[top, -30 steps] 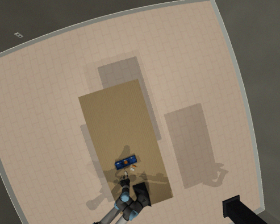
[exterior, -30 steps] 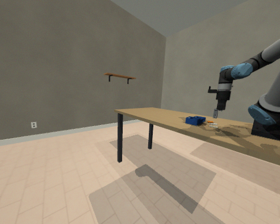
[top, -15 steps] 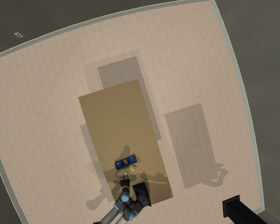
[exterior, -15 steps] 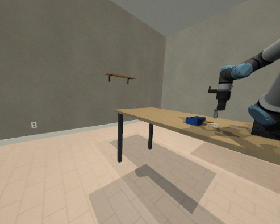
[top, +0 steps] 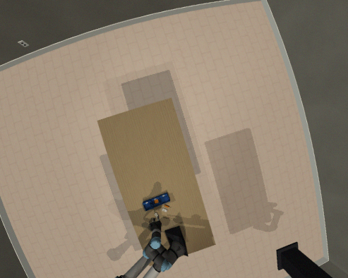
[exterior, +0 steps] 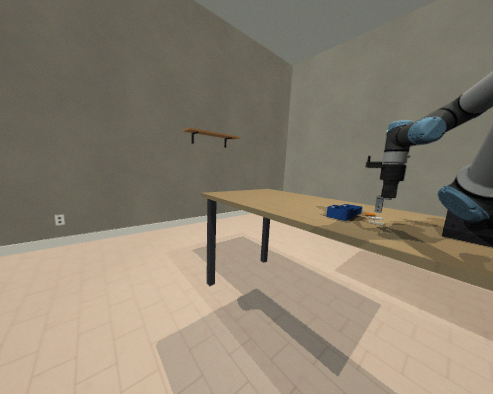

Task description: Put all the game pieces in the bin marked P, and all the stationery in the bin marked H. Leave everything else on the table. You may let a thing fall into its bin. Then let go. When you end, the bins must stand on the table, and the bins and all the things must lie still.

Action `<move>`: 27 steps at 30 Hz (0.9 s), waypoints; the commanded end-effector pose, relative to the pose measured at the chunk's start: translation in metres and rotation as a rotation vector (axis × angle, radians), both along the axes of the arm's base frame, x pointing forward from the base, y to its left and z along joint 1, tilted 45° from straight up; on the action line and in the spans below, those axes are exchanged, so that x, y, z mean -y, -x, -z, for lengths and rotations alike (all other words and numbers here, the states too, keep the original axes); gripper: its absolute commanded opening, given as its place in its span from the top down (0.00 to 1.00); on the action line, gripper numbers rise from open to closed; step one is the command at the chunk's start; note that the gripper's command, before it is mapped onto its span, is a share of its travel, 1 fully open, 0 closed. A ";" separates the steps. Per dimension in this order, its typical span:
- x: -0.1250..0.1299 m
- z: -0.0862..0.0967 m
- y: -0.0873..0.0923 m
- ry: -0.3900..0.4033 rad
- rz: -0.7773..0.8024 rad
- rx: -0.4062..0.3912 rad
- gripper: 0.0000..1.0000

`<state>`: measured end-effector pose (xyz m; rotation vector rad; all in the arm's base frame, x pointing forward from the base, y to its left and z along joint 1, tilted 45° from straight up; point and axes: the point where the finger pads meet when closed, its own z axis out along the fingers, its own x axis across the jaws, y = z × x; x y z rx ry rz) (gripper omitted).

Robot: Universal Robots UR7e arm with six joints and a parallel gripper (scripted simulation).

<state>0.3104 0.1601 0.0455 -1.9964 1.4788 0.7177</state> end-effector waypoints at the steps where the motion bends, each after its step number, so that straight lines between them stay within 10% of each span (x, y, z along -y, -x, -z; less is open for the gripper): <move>1: -0.015 0.016 0.001 0.001 0.001 0.000 0.21; 27: -0.033 0.035 0.002 0.001 0.001 0.000 0.21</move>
